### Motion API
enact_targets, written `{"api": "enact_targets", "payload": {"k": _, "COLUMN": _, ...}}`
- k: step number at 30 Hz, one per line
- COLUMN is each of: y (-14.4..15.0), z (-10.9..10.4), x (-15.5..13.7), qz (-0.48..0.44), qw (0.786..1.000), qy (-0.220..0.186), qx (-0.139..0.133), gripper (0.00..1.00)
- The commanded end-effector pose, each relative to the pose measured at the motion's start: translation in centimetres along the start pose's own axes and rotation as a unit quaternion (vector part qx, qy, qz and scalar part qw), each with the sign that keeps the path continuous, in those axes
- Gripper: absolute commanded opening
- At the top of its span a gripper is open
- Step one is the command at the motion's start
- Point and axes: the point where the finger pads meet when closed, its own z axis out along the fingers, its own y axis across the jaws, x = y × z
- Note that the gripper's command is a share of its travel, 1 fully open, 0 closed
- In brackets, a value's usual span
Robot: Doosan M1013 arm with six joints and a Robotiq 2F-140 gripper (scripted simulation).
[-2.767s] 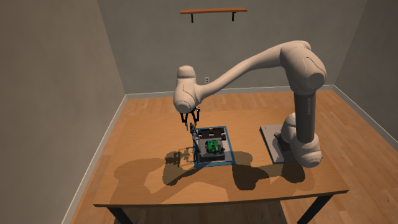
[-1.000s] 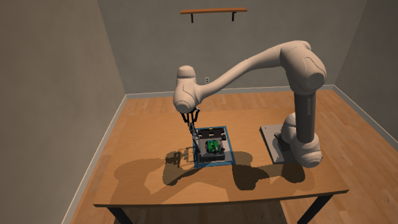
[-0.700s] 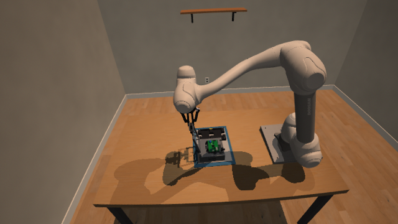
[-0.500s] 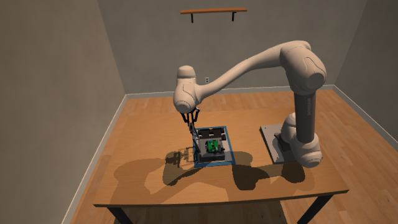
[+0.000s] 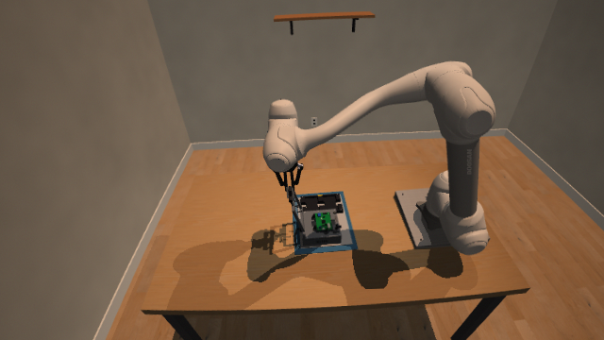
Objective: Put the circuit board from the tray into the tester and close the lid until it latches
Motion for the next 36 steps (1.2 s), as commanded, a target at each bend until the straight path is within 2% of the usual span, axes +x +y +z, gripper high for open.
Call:
{"api": "enact_targets", "payload": {"k": 1, "y": -0.1, "z": 0.0, "x": 0.0, "qz": 0.0, "qw": 1.0, "qy": 0.0, "qx": 0.0, "gripper": 0.0}}
{"api": "enact_targets", "payload": {"k": 36, "y": -1.1, "z": -0.3, "x": 0.0, "qz": 0.0, "qw": 1.0, "qy": 0.0, "qx": 0.0, "gripper": 0.0}}
